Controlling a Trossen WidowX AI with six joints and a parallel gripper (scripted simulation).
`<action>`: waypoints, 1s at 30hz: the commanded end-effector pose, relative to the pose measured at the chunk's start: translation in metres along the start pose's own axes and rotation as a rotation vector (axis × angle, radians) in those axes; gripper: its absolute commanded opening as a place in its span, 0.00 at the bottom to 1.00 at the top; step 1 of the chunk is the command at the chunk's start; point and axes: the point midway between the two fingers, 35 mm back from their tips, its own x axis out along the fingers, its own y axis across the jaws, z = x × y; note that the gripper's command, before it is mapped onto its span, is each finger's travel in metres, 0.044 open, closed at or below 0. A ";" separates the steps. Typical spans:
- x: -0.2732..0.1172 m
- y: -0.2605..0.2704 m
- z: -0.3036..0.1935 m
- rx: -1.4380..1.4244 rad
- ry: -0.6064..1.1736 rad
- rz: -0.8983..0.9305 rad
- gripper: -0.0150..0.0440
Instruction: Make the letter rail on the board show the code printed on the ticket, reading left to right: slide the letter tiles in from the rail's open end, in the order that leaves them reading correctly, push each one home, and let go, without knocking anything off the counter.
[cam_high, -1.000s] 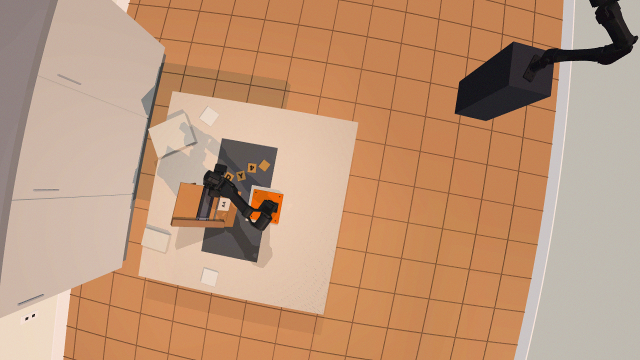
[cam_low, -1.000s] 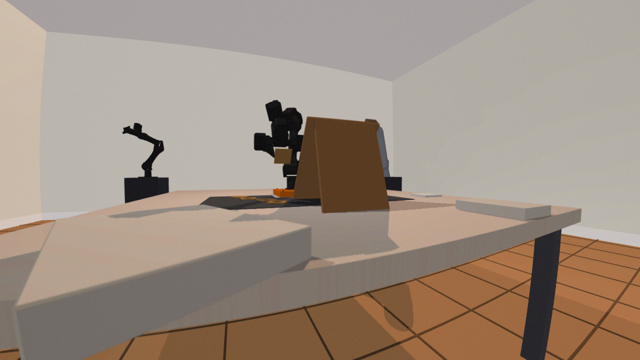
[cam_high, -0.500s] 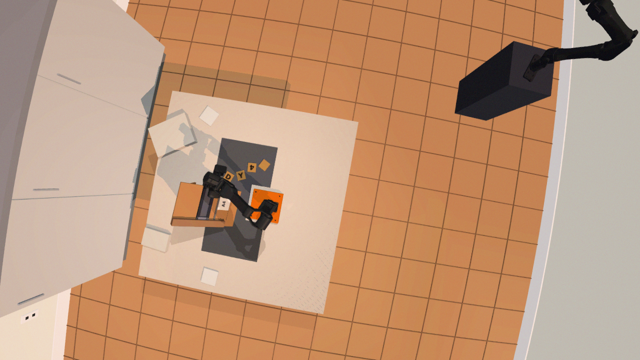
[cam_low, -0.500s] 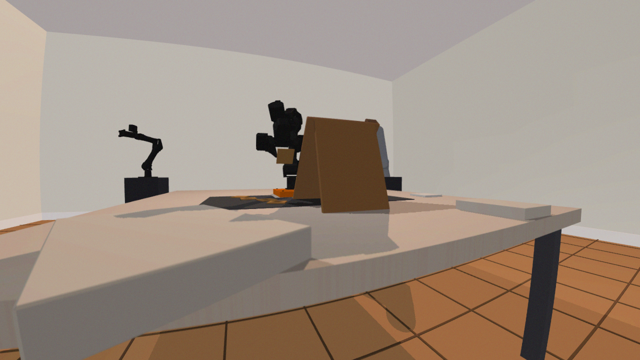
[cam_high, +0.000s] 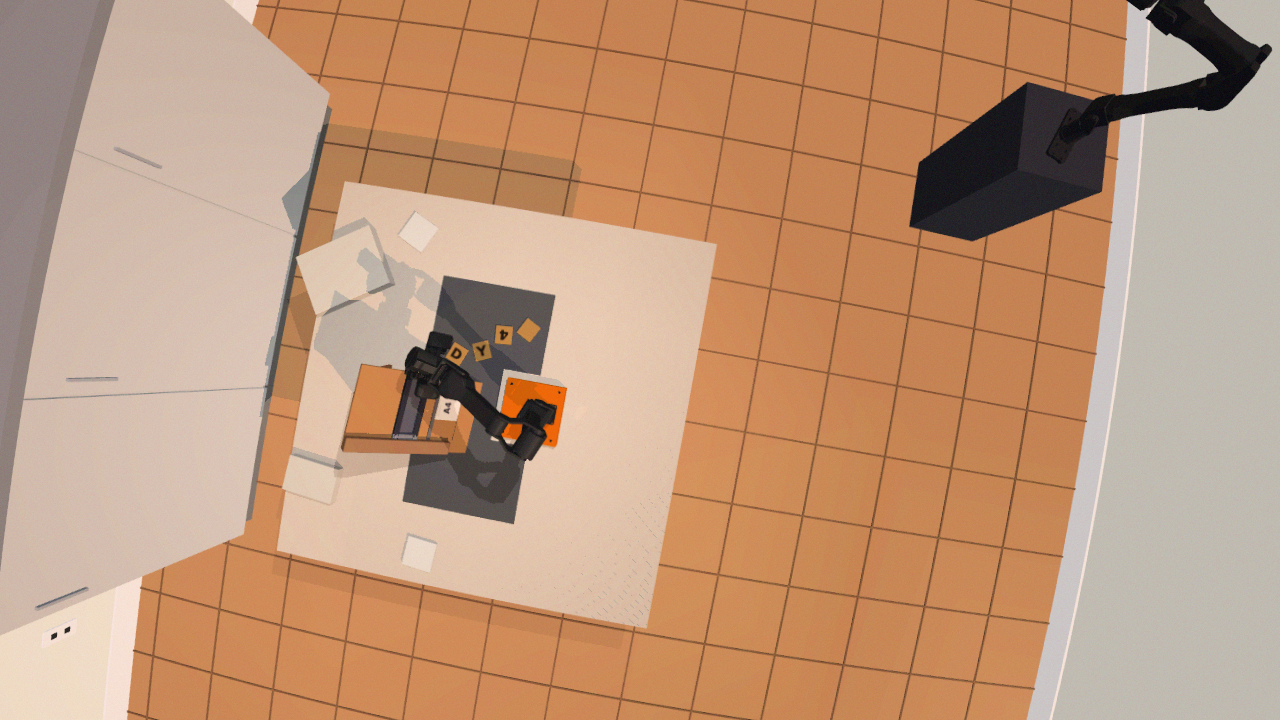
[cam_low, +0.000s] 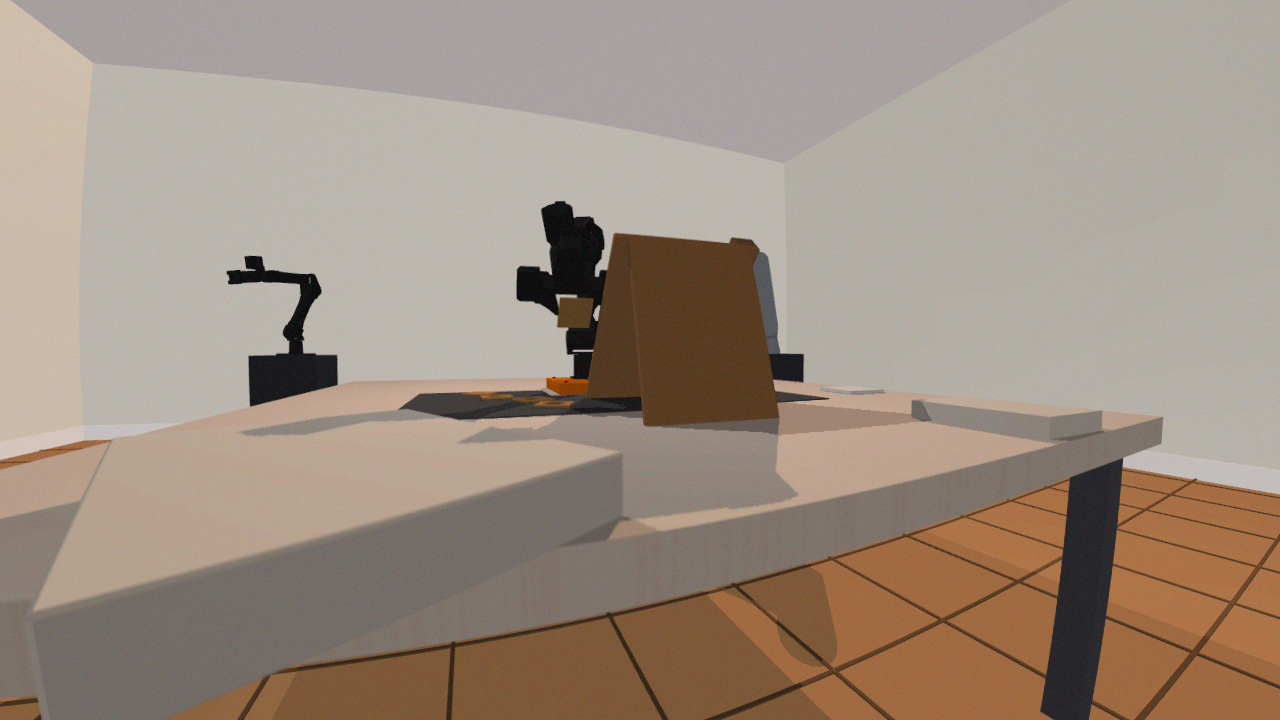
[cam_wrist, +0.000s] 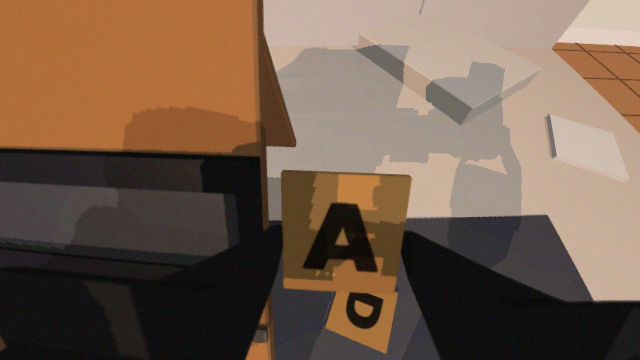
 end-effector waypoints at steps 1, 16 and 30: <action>0.000 0.002 0.000 0.004 -0.002 -0.004 0.25; 0.000 0.009 0.000 0.004 -0.002 -0.003 0.25; 0.000 0.016 0.000 0.005 -0.002 -0.003 0.25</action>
